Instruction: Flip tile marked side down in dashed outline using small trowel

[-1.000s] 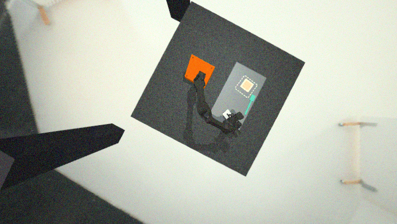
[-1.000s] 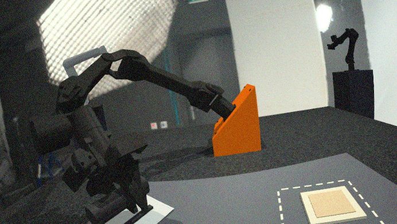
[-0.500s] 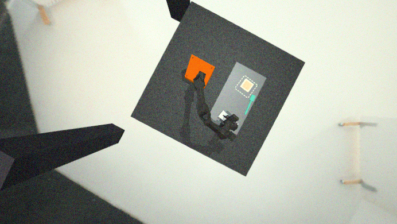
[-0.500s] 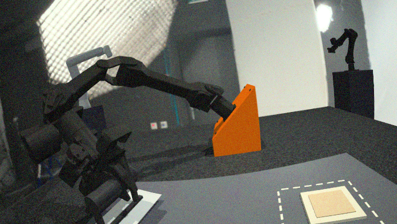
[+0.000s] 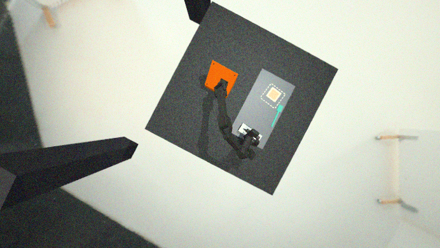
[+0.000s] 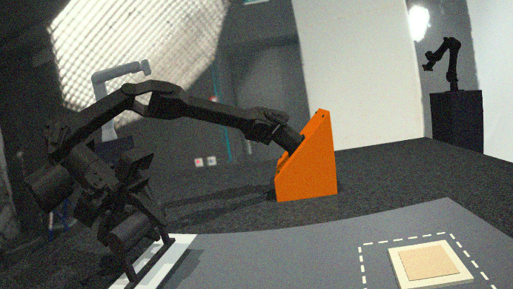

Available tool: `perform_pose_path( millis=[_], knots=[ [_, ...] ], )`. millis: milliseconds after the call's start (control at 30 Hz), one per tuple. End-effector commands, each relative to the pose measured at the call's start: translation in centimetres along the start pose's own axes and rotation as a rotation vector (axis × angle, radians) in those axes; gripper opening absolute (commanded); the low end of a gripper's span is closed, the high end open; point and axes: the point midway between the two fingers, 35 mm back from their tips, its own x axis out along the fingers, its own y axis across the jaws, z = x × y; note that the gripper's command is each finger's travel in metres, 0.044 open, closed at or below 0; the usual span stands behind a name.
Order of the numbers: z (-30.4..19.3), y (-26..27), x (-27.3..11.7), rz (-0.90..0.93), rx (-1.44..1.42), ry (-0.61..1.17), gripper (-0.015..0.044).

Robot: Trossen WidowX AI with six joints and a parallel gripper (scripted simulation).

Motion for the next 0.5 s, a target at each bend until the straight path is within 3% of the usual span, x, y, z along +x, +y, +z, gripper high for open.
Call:
perform_pose_path(
  millis=[0,467],
  knots=[
    [0.1,0.5,-0.3,0.023,-0.02,-0.003,0.0],
    [0.3,-1.0,0.7,0.014,-0.035,0.011,0.0]
  ],
)
